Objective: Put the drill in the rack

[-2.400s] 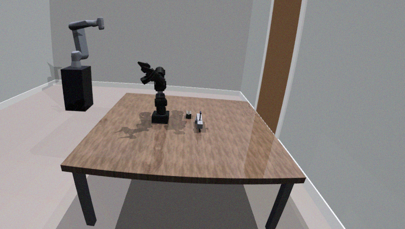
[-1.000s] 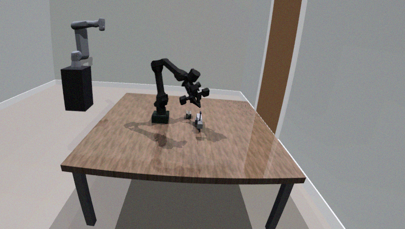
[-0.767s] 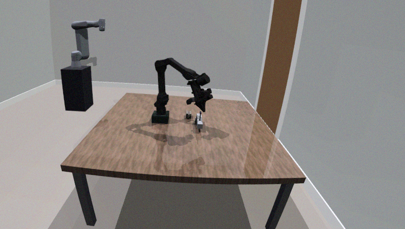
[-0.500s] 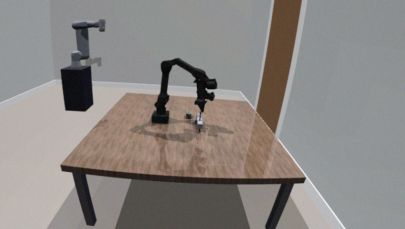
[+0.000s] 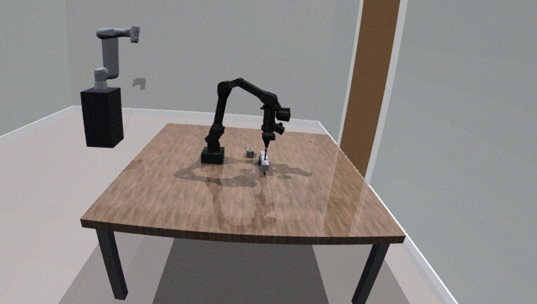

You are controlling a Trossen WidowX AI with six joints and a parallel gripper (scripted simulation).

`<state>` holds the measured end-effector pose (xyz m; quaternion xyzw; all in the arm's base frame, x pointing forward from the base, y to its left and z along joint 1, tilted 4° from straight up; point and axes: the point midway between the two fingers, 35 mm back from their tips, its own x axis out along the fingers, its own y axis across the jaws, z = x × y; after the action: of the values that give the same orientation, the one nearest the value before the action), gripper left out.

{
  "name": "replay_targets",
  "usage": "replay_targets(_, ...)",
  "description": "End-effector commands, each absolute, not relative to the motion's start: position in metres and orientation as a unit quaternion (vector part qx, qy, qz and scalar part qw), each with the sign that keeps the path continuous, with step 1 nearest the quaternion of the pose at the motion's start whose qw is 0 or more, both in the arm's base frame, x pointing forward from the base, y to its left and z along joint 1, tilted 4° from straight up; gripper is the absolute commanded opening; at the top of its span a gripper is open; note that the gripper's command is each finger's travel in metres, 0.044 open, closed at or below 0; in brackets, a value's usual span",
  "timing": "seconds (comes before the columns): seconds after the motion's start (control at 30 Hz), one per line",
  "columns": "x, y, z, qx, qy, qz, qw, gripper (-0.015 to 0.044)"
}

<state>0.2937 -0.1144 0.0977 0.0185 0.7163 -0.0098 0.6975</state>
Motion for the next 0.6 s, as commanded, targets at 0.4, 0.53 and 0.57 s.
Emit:
replay_targets(0.4,0.2899,-0.1099,0.0857,0.019,0.72,-0.003,0.694,0.0)
replay_targets(0.53,0.2894,-0.1098,0.0862,0.019,0.72,-0.003,0.694,0.0)
replay_targets(0.57,0.2891,-0.1098,0.0863,0.019,0.72,-0.003,0.694,0.0)
